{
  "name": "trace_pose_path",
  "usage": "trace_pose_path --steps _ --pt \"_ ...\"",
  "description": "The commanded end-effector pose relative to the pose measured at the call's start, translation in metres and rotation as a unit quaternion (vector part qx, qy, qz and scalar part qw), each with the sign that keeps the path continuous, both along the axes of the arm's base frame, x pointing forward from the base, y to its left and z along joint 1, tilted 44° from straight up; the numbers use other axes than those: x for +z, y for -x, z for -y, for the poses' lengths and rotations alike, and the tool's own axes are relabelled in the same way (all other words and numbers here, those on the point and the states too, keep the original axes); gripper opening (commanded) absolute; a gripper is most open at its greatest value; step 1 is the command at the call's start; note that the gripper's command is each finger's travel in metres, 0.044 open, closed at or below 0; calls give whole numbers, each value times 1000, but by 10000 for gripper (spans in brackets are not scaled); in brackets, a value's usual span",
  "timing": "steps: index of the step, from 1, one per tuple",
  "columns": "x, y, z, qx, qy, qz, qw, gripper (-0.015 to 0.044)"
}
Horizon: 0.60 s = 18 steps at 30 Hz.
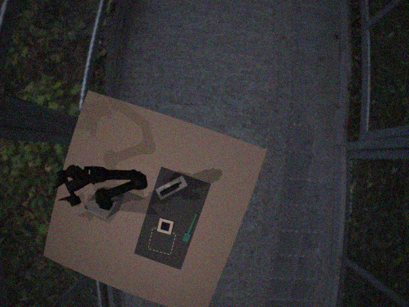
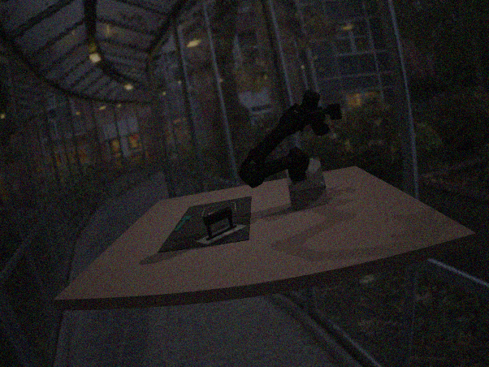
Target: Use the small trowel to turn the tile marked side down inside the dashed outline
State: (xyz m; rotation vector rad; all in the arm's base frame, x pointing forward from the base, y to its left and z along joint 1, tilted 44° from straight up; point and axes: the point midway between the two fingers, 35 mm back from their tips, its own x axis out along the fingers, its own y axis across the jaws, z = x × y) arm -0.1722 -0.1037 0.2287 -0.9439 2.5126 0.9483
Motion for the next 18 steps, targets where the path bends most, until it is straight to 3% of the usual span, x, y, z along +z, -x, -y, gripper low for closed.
trace_pose_path --steps 1,18 --pt "1 -5 15 55 -33 -13 998 300" --pt "-3 -40 76 259 -111 -49 958 300"
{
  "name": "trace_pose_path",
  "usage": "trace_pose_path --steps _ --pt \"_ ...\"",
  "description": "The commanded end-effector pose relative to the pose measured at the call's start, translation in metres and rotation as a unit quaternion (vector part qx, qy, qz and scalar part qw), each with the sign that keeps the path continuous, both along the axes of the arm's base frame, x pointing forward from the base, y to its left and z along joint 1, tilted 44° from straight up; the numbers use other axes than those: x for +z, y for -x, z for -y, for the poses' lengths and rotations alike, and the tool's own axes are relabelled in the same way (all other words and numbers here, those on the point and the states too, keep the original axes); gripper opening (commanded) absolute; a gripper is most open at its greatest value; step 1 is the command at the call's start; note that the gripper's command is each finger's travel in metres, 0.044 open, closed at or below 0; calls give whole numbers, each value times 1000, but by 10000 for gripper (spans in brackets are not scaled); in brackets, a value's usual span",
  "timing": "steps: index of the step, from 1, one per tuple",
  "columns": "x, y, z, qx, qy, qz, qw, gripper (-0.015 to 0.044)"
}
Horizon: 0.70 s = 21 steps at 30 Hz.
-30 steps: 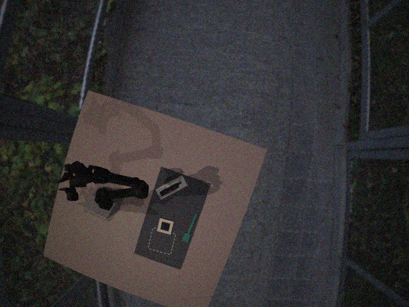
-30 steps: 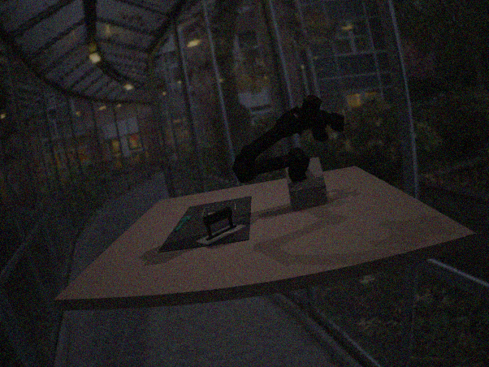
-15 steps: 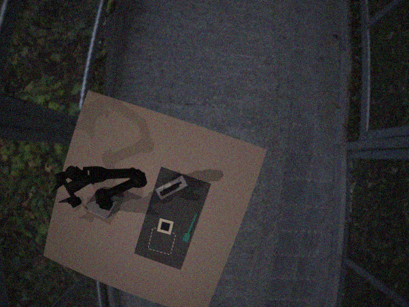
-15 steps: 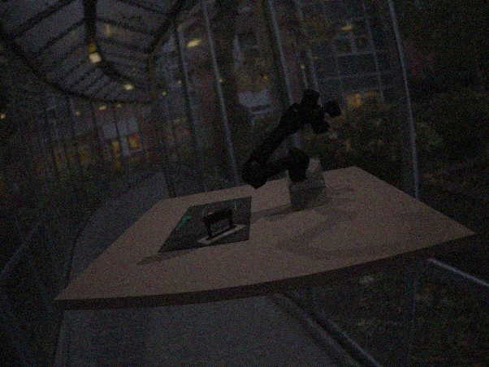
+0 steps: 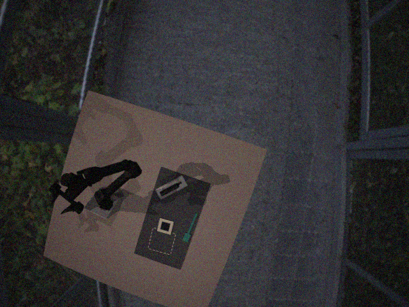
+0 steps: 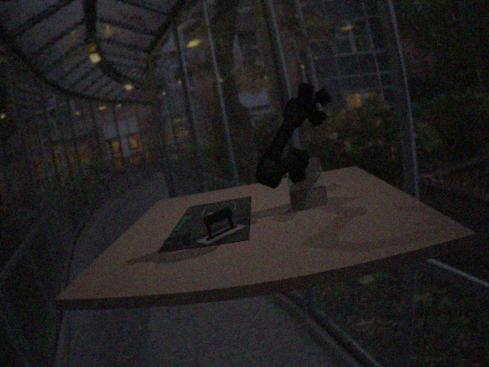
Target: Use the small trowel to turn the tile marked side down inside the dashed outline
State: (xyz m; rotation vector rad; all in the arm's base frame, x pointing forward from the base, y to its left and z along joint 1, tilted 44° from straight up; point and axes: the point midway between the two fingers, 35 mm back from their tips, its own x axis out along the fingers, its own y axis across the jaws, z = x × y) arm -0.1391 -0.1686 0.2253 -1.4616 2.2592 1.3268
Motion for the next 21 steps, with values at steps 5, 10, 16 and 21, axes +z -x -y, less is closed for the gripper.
trace_pose_path --steps 5,10,16,21 --pt "-1 -22 26 109 -47 -44 992 300" --pt "-2 -39 40 177 -71 -73 979 300" --pt "-3 -62 54 256 -96 -110 955 300" --pt "-5 -82 65 321 -115 -143 929 300"
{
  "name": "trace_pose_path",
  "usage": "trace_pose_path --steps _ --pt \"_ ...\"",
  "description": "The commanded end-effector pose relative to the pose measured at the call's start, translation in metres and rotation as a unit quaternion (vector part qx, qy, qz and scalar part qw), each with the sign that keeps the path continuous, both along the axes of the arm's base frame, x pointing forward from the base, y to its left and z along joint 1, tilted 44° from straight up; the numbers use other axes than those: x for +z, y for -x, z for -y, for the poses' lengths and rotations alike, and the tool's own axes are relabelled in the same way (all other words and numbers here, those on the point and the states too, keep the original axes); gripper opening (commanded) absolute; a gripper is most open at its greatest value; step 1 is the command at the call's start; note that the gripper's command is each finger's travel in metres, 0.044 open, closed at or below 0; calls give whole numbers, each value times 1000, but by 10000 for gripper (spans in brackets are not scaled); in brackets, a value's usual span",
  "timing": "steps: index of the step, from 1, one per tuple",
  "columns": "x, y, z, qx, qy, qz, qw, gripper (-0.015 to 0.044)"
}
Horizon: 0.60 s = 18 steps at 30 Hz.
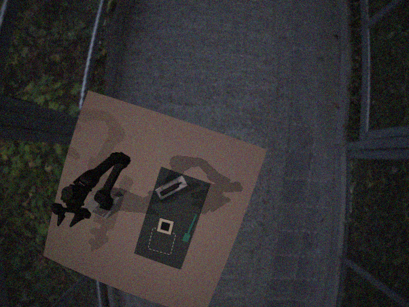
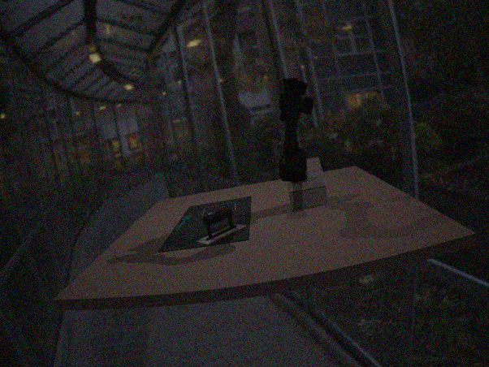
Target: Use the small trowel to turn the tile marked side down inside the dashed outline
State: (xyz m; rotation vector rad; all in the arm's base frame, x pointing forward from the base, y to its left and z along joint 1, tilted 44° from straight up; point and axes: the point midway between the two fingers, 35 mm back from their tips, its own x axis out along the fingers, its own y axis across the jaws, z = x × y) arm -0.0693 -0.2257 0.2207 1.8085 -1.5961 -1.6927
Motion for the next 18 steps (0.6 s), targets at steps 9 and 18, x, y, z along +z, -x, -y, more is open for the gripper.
trace_pose_path --steps 9,18 --pt "-3 -52 22 171 -38 -87 981 300" --pt "-6 -95 29 294 -52 -151 942 300"
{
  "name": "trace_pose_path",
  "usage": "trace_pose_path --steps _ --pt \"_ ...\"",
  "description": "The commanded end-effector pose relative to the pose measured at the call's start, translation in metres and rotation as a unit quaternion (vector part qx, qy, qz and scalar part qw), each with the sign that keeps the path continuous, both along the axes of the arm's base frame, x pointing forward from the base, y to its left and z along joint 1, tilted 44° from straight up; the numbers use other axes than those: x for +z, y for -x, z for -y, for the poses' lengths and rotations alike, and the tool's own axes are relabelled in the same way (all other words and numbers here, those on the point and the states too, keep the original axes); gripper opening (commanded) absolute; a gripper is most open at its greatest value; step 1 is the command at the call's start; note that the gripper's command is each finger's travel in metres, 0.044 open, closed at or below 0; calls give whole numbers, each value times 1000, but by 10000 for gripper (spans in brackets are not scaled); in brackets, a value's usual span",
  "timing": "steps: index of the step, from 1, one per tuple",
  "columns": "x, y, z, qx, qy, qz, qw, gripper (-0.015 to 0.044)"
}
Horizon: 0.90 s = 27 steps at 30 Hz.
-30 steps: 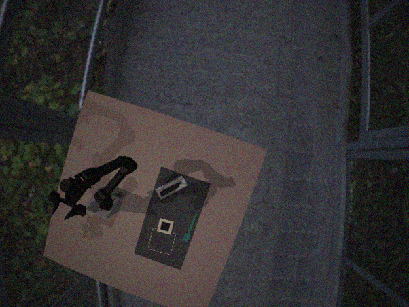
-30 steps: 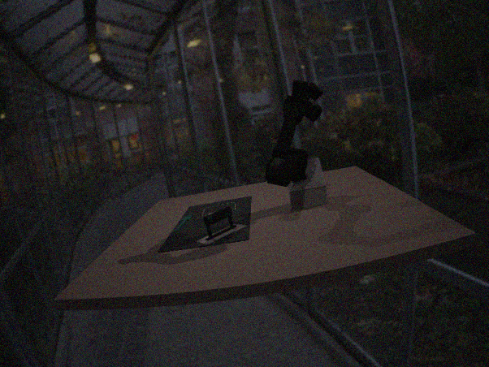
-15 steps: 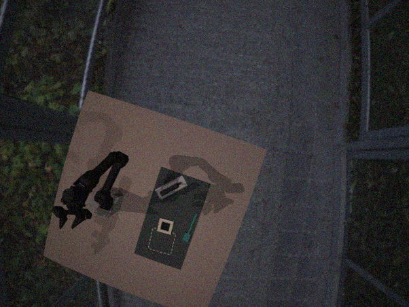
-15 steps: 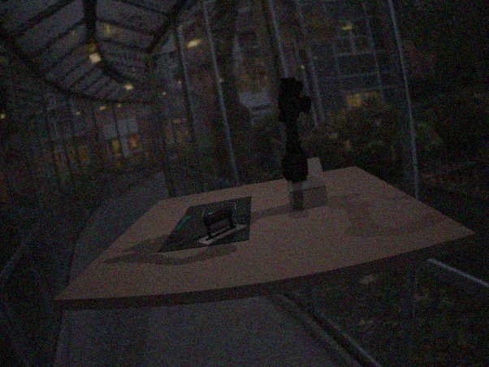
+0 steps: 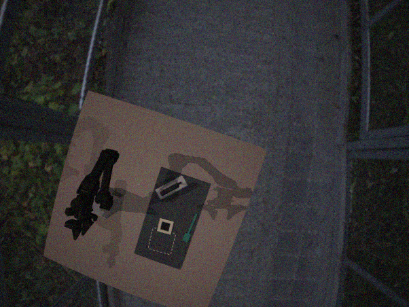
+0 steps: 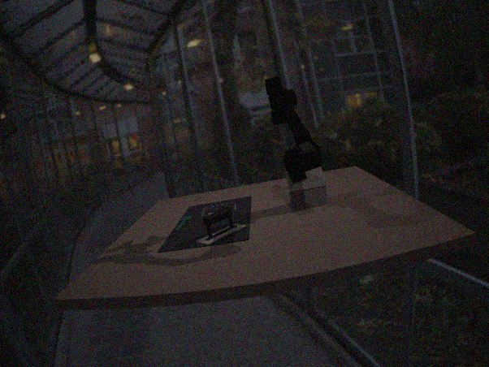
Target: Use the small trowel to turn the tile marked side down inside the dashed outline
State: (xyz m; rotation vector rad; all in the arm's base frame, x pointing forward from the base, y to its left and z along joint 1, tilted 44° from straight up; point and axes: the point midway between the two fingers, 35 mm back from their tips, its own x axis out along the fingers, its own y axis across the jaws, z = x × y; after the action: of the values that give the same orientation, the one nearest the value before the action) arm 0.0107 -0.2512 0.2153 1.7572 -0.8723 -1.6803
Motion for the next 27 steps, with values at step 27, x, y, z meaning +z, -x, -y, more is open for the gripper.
trace_pose_path --steps 27 --pt "-7 -146 -27 405 11 -194 893 300"
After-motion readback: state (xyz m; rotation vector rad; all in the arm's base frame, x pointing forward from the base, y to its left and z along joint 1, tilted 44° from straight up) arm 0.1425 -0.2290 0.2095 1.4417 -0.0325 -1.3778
